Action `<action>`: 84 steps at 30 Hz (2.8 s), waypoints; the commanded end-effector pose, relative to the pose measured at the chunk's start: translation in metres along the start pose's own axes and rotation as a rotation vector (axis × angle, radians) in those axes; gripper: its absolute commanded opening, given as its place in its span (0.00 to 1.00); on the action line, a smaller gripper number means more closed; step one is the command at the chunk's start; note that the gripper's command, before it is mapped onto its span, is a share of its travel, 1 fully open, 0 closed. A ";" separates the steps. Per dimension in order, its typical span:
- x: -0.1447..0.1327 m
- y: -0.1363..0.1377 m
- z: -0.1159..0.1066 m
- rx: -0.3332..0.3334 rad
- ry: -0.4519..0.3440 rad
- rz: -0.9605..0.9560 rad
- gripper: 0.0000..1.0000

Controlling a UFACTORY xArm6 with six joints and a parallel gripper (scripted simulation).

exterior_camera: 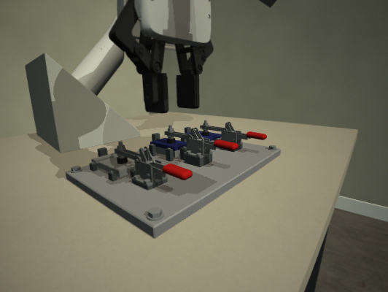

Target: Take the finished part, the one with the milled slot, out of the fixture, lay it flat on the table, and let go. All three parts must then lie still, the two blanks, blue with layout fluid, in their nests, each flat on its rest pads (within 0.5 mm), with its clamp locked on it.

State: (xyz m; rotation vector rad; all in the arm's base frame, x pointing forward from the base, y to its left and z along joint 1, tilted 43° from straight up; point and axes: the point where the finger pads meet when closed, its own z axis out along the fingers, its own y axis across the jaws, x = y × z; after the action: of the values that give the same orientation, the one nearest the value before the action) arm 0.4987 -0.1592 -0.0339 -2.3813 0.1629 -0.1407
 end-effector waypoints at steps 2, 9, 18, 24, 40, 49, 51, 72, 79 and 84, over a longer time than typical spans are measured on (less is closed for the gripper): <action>0.001 0.000 0.012 -0.002 0.003 -0.001 0.47; 0.001 0.000 0.040 -0.002 0.003 -0.001 0.47; 0.001 0.000 0.060 -0.002 0.003 -0.001 0.47; 0.001 0.000 0.064 -0.002 0.003 -0.001 0.47; 0.001 0.000 0.065 -0.002 0.003 -0.001 0.47; 0.002 0.000 0.074 -0.002 0.003 -0.001 0.47; 0.002 0.000 0.078 -0.002 0.003 -0.001 0.47; 0.003 0.001 0.091 -0.002 0.003 -0.001 0.47; 0.003 0.001 0.091 -0.002 0.003 -0.001 0.00; 0.003 0.001 0.091 -0.002 0.003 -0.001 0.00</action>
State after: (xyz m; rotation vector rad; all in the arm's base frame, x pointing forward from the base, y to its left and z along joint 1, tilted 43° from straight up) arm 0.5137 -0.0973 -0.1013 -2.3814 0.1625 -0.1399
